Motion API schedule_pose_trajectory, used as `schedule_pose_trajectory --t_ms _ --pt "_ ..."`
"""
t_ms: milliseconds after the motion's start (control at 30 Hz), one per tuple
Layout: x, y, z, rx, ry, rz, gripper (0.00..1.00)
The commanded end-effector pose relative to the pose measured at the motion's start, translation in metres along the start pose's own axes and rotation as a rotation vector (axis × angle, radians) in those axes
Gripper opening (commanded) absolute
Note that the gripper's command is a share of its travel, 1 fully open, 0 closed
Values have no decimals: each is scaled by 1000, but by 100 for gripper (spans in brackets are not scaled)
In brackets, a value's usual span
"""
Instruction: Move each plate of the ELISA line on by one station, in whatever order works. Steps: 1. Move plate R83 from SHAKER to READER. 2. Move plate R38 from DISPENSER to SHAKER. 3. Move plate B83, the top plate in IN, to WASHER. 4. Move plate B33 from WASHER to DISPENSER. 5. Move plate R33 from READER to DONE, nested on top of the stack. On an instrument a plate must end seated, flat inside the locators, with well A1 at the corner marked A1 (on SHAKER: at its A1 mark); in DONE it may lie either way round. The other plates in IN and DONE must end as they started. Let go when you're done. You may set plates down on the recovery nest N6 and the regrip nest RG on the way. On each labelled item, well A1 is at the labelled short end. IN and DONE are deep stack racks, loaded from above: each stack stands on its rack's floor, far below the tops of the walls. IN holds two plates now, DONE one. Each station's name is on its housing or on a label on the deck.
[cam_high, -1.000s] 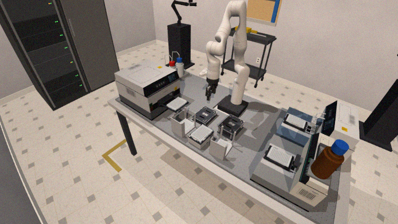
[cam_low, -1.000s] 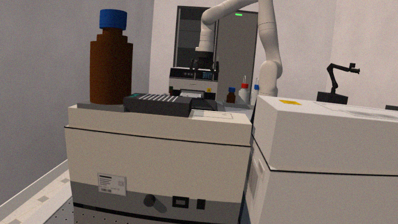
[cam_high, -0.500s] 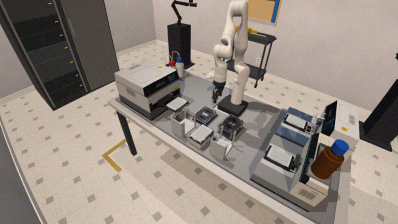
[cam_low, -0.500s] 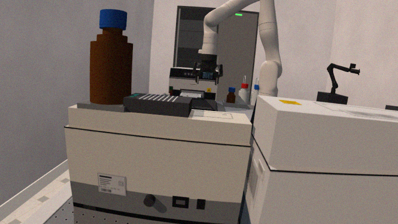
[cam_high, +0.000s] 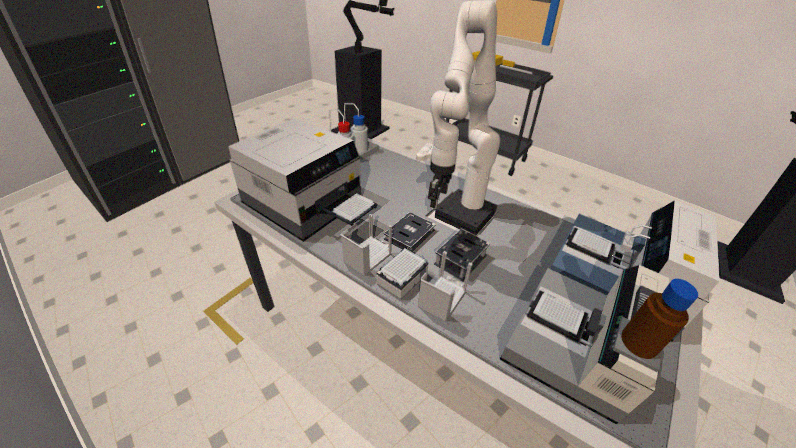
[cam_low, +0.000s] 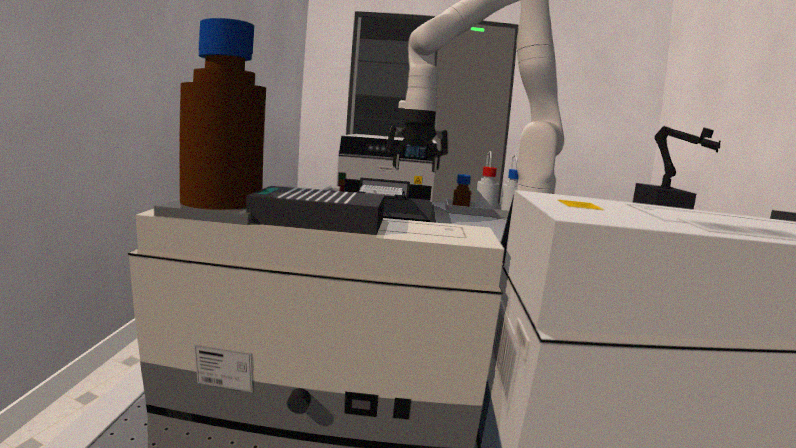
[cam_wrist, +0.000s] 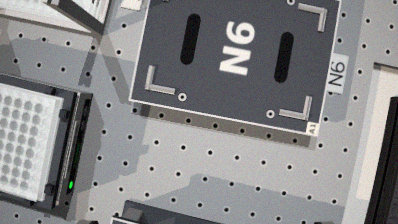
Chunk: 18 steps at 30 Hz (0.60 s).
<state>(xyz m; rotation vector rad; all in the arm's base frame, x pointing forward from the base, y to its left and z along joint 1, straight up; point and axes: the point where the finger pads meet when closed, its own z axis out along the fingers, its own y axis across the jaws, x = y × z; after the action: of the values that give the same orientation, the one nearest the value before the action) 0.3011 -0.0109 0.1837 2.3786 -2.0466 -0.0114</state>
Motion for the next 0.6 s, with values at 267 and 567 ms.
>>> schedule_pose_trajectory --t_ms 267,567 --pt "-1 0 -1 5 3 352 100" --pt "1 0 -1 6 8 707 100"
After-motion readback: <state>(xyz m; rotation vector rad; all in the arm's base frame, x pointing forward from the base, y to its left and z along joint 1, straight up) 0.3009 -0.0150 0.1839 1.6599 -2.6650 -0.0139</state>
